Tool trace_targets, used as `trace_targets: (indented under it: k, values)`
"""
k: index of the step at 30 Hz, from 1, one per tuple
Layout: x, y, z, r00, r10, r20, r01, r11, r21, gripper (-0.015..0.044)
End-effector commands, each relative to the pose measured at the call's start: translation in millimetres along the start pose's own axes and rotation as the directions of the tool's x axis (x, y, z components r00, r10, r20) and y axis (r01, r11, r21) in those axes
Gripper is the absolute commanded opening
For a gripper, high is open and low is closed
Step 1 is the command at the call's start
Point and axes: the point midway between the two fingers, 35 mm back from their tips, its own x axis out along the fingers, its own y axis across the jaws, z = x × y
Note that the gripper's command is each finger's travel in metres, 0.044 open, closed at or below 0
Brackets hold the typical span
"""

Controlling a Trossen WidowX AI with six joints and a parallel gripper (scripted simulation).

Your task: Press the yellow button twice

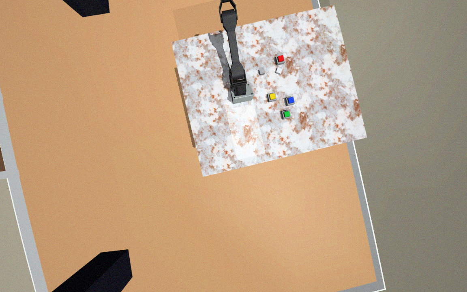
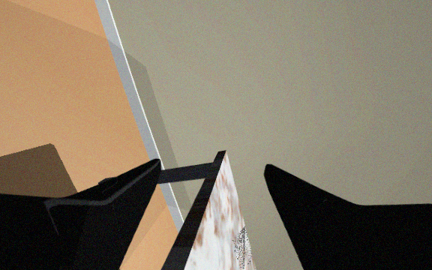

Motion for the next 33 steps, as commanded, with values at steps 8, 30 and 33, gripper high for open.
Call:
trace_targets:
  k: [8,30,33]
  values:
    - [90.0,-30.3,-66.8,0.989,-0.031,-0.143,0.007,0.987,-0.163,0.0400]
    - [205.9,-204.7,-405.8,0.548,0.031,-0.836,-0.393,0.892,-0.225,0.0400]
    - [188.5,-230.9,-453.0,0.432,0.087,-0.898,-0.427,0.896,-0.119,0.0400]
